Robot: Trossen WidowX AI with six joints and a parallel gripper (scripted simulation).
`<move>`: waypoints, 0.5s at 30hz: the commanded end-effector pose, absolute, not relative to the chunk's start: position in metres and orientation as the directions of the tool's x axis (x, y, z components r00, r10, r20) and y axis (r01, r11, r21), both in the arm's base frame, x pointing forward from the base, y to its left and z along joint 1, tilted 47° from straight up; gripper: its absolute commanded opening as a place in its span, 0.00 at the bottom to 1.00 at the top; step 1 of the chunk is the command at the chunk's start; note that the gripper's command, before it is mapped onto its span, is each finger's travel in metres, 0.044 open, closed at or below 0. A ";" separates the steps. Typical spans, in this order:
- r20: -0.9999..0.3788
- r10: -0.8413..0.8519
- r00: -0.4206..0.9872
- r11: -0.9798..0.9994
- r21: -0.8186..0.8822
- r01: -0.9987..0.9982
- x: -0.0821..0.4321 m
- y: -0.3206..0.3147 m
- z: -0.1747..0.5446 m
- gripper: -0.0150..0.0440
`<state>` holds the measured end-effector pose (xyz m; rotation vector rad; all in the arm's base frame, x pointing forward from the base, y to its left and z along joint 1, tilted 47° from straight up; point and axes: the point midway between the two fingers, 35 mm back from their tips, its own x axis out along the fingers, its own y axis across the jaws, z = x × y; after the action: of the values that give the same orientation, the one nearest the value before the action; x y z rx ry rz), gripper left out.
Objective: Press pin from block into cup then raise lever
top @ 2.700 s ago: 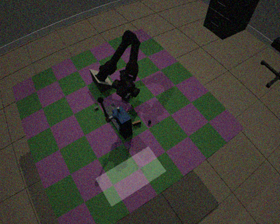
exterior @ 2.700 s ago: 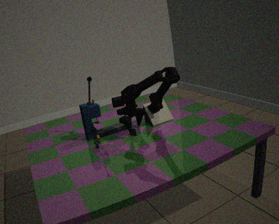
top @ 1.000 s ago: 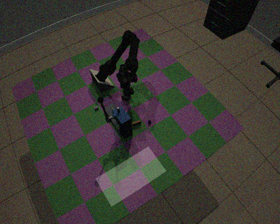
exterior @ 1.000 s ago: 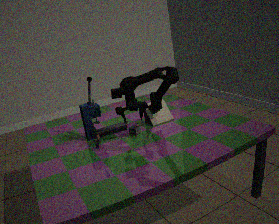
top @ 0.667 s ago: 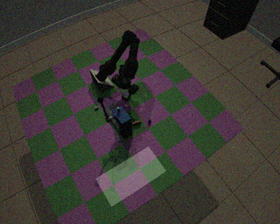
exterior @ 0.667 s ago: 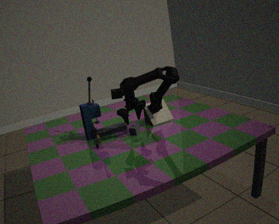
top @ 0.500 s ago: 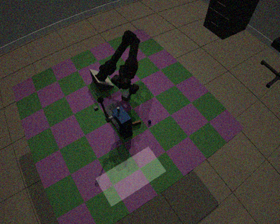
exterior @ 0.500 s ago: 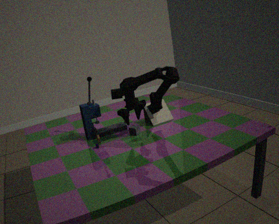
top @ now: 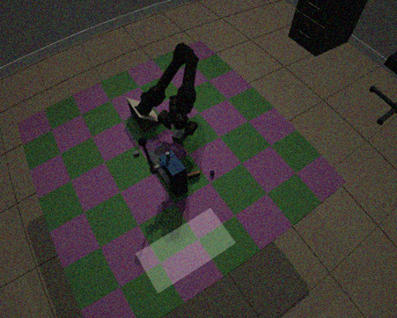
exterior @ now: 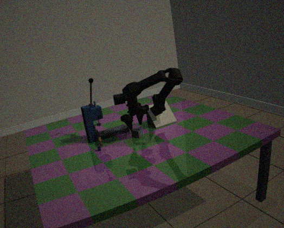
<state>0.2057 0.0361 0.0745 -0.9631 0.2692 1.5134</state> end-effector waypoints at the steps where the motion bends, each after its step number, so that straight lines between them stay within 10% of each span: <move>1: -0.692 0.714 0.110 -0.211 -0.362 -0.908 0.206 0.041 0.071 1.00; 15: -0.691 0.714 0.110 -0.211 -0.363 -0.908 0.209 0.057 0.055 1.00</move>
<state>0.2088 0.0533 0.0578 -0.9662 0.2680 1.5129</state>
